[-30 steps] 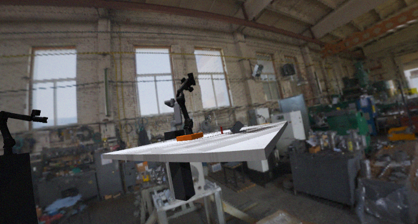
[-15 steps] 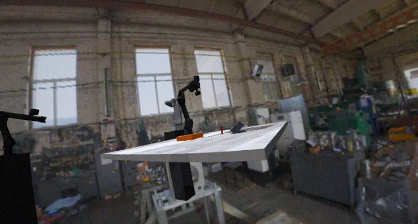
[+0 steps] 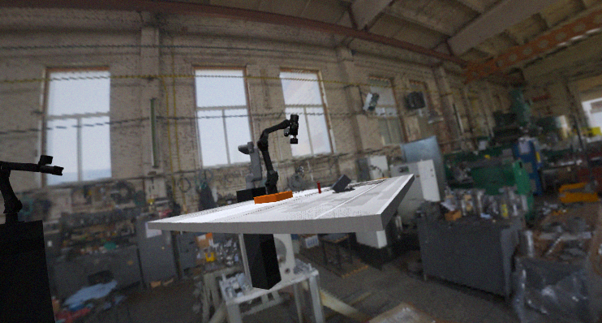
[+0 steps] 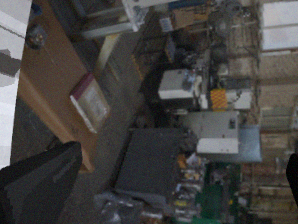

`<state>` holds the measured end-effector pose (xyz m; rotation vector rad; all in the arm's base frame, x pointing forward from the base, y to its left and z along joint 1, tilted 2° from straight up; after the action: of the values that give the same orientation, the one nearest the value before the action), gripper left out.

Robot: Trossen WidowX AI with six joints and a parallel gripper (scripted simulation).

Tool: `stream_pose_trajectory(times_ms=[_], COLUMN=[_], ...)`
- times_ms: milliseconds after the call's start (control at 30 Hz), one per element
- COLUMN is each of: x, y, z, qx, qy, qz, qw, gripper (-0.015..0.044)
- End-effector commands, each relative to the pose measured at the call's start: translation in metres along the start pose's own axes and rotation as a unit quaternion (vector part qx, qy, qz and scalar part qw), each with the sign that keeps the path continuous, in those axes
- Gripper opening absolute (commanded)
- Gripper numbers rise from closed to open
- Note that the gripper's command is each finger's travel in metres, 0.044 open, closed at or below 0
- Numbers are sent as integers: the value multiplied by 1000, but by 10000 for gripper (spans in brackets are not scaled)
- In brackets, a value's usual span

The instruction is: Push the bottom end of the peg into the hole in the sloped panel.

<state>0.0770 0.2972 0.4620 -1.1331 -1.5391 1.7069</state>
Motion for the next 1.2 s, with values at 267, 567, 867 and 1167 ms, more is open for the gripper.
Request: stream_pose_trajectory(times_ms=[267, 567, 867, 1167], x=[-14, -38, -70, -108], y=[69, 124, 184, 241], z=[-61, -95, -119, -127], qx=[215, 363, 510, 627], qy=[135, 237, 344, 439], qz=[79, 120, 153, 171], qw=[964, 893, 773, 620], gripper=[440, 440, 440, 440])
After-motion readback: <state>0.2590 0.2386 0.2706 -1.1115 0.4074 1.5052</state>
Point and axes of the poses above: the point midway between the two fingers, 35 mm back from their tips, its own x axis out along the fingers, its own y axis across the jaws, z = x × y, the point moved 7 cm from there along -x, back along the fingers, and after that the axes turned 12 degrees about -x, right-handed, at the moved point
